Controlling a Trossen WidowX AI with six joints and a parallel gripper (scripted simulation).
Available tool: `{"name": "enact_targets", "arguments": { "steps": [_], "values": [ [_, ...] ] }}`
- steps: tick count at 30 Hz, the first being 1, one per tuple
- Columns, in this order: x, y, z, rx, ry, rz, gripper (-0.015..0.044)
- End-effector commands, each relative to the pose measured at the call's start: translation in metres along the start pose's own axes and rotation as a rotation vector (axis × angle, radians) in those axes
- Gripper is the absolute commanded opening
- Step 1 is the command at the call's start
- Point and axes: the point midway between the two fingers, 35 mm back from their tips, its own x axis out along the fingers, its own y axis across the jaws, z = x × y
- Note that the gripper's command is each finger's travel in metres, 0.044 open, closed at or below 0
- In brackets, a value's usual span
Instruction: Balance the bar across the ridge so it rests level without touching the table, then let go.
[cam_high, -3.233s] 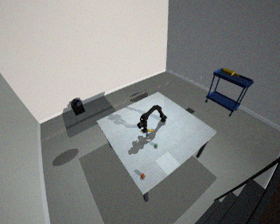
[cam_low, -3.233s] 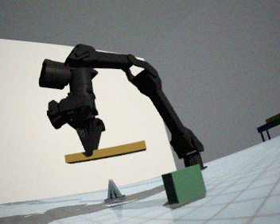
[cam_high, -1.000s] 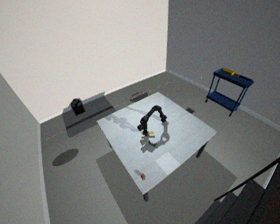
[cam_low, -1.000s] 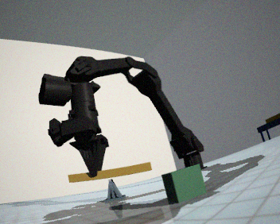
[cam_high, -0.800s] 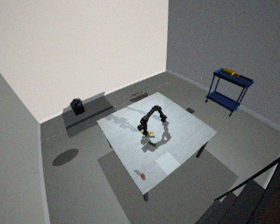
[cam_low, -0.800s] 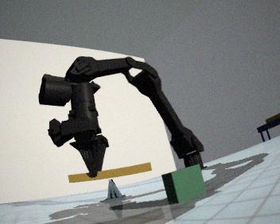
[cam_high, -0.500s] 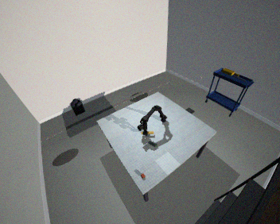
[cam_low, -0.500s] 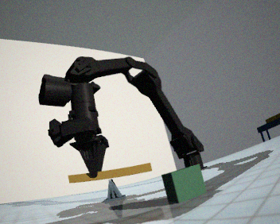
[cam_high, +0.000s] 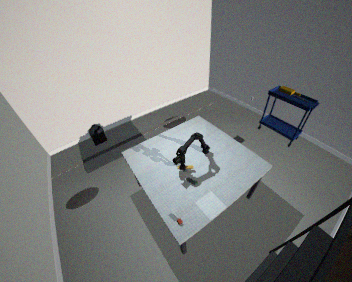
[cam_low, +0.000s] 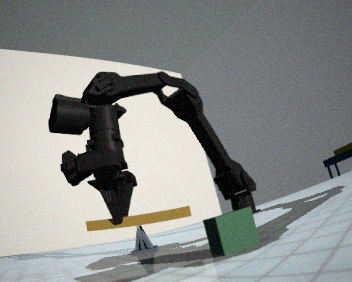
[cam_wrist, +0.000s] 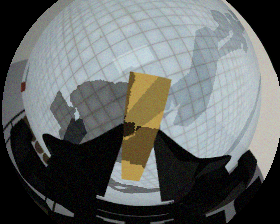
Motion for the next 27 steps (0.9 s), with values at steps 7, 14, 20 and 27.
{"name": "enact_targets", "arguments": {
  "steps": [7,14,20,27],
  "values": [
    [0.0008,0.0005,0.0000,0.003,0.000,0.003,0.0000],
    [0.0013,0.0005,0.0000,0.003,0.000,0.003,0.0000],
    [0.0018,0.0004,-0.0001,0.003,0.000,0.003,0.0000],
    [0.0024,0.0003,-0.0002,0.003,0.000,0.003,0.0000]
  ]
}}
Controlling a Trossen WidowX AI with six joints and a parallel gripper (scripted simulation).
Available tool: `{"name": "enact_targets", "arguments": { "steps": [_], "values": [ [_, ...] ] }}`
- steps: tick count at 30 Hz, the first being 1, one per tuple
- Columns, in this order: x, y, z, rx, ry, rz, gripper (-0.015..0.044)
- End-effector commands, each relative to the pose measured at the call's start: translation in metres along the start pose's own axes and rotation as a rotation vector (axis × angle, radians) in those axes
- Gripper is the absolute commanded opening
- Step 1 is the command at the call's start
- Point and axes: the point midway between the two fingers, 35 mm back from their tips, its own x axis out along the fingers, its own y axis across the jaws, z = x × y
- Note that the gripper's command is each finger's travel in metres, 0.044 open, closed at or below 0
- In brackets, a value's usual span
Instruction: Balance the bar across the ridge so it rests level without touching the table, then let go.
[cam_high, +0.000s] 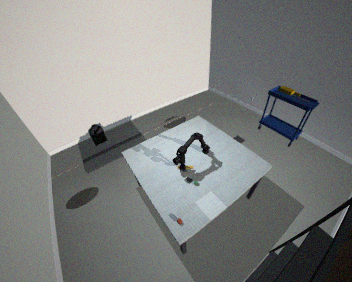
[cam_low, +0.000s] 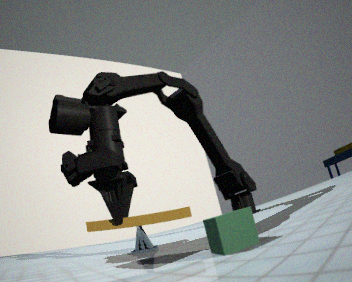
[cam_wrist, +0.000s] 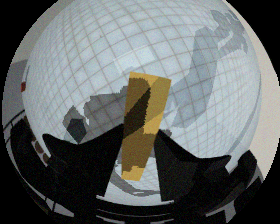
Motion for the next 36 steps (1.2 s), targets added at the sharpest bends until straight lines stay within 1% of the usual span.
{"name": "enact_targets", "arguments": {
  "steps": [1,36],
  "values": [
    [0.0004,0.0003,0.0001,0.003,-0.001,0.002,0.0000],
    [0.0034,0.0001,0.0002,0.003,-0.001,0.002,0.0000]
  ]
}}
